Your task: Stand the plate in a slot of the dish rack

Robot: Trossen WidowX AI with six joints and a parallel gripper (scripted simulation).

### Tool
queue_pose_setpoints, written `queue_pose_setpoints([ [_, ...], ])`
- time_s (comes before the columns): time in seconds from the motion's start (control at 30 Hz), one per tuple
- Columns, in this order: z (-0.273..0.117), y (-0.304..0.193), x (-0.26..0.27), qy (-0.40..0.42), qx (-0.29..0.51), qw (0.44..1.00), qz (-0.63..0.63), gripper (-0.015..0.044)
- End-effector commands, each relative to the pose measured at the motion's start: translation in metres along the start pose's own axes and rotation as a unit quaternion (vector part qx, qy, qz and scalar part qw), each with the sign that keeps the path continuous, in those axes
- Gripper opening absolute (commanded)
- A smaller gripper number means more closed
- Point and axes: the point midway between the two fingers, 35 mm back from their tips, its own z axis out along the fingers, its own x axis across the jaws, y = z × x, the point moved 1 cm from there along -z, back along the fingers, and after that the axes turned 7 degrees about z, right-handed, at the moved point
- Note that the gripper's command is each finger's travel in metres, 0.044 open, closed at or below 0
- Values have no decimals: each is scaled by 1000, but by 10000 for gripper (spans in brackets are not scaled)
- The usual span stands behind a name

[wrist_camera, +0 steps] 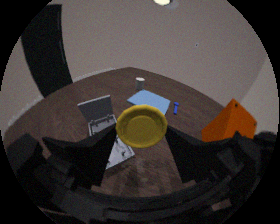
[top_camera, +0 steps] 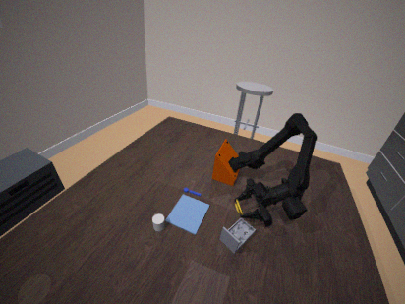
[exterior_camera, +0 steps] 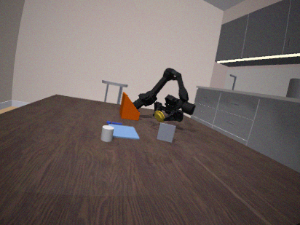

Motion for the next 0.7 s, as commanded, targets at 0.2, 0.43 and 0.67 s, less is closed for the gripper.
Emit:
queue_pose_setpoints([
  [0.2, -8, -8, 7, 102, -71, 992, -32, 0],
  [0.43, -18, -13, 9, 168, -111, 979, -41, 0],
  [0.67, -30, -17, 8, 233, -145, 961, -41, 0],
])
